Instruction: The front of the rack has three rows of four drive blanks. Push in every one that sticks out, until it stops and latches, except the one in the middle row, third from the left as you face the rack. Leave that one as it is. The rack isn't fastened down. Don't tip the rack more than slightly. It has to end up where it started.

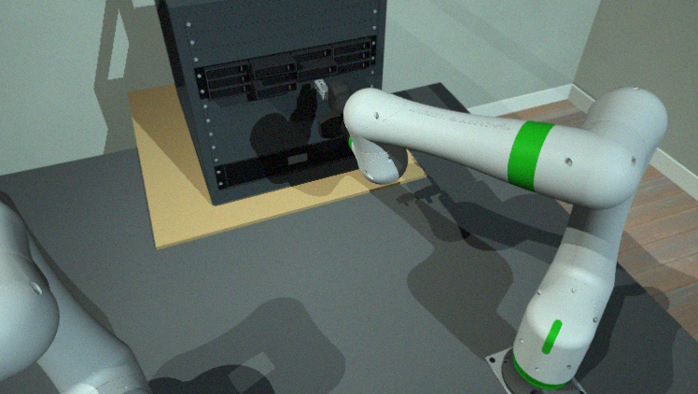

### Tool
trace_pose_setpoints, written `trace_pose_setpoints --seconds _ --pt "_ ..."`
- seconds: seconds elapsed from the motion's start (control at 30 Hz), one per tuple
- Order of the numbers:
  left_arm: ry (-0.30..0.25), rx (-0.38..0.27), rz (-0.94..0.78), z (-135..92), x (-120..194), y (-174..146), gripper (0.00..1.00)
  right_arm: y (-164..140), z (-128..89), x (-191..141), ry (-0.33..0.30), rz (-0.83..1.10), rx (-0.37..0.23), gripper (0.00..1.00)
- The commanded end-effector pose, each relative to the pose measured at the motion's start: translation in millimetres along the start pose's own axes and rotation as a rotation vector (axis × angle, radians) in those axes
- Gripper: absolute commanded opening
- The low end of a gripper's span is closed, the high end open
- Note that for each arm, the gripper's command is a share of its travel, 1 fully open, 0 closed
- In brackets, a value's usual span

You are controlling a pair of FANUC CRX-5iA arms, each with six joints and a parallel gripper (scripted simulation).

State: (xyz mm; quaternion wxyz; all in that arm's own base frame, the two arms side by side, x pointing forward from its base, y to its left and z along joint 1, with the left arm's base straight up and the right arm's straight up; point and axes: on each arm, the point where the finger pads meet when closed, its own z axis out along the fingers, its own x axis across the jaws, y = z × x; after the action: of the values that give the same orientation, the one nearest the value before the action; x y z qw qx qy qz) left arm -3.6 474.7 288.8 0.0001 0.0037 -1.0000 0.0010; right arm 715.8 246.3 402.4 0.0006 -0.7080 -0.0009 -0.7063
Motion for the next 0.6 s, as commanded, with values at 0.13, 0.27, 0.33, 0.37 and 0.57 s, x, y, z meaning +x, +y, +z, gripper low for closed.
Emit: trace_pose_setpoints --seconds 0.13,0.27,0.33,0.37,0.57 --pt "0.0 -0.002 0.0 -0.9 -0.2 0.2 1.0 0.1 -43.5 1.6 0.002 0.0 0.0 0.0" --pt "0.0 -0.002 0.0 -0.9 -0.2 0.2 1.0 0.1 -53.7 1.6 0.002 0.0 0.0 0.0" --pt "0.0 -0.002 0.0 -0.9 -0.2 0.2 1.0 0.1 -57.5 1.6 0.002 0.0 0.0 0.0" --pt "0.0 -0.002 0.0 -0.9 -0.2 0.2 1.0 0.1 -58.5 1.6 0.002 0.0 0.0 0.0" --pt "0.0 -0.002 0.0 -0.9 -0.2 0.2 1.0 0.1 -59.4 1.6 0.002 0.0 0.0 0.0"
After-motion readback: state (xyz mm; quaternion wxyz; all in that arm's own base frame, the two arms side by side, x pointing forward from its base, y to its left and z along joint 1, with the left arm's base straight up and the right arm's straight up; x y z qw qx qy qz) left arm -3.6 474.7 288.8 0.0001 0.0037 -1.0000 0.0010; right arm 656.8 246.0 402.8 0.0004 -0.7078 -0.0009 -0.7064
